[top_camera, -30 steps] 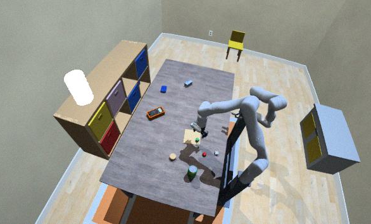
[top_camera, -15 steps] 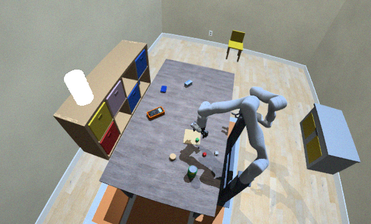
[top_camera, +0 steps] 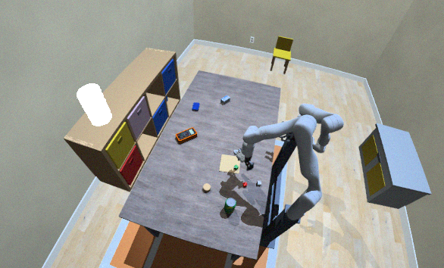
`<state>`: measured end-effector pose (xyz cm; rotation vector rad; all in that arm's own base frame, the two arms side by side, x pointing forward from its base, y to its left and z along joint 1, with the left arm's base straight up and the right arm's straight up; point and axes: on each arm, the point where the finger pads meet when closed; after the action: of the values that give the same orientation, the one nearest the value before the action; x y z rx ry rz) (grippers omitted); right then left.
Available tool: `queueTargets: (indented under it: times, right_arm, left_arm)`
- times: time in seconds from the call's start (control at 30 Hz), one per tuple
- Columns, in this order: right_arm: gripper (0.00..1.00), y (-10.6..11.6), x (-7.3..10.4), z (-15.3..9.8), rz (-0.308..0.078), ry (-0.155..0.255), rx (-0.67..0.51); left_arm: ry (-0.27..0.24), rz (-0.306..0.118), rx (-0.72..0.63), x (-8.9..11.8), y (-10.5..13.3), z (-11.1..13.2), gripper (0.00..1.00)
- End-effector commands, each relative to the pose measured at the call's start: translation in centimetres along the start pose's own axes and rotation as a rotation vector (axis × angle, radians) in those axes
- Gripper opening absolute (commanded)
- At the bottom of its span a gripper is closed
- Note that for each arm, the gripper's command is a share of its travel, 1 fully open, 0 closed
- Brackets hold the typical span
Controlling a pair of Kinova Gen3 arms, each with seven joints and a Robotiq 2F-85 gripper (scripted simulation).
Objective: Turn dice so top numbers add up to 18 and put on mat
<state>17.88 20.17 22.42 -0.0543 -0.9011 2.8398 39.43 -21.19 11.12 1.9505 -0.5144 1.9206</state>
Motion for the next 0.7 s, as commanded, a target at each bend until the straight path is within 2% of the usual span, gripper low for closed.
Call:
queueTargets:
  times: [0.0, 0.23, 0.33, 0.5, 0.67]
  right_arm:
    - [1.0, 0.0, 0.0, 0.0, 0.0, 0.0, -0.001]
    - [1.0, 0.0, 0.0, 0.0, 0.0, 0.0, -0.001]
    - [1.0, 0.0, 0.0, 0.0, 0.0, 0.0, -0.001]
    - [1.0, 0.0, 0.0, 0.0, 0.0, 0.0, -0.001]
    - [1.0, 0.0, 0.0, 0.0, 0.0, 0.0, -0.001]
  left_arm:
    - [0.012, -0.005, -0.16, -0.1, 0.3, -3.4, 1.0]
    - [0.013, -0.002, -0.371, -0.4, 0.9, -8.0, 1.0]
    - [0.013, -0.002, -0.377, -0.5, 0.9, -8.2, 1.0]
    - [0.014, 0.001, -0.554, -0.7, 1.4, -12.0, 1.0]
    - [0.016, 0.004, -0.649, -0.9, 1.7, -14.1, 1.0]
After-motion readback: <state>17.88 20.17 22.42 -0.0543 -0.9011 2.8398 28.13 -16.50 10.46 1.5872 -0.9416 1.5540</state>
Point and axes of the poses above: on each arm, the point where the finger pads meet when closed, its own x axis back along the fingers, its own z axis across the jaws, y = z × x, and after that the axes turned 11 degrees about x, right-handed
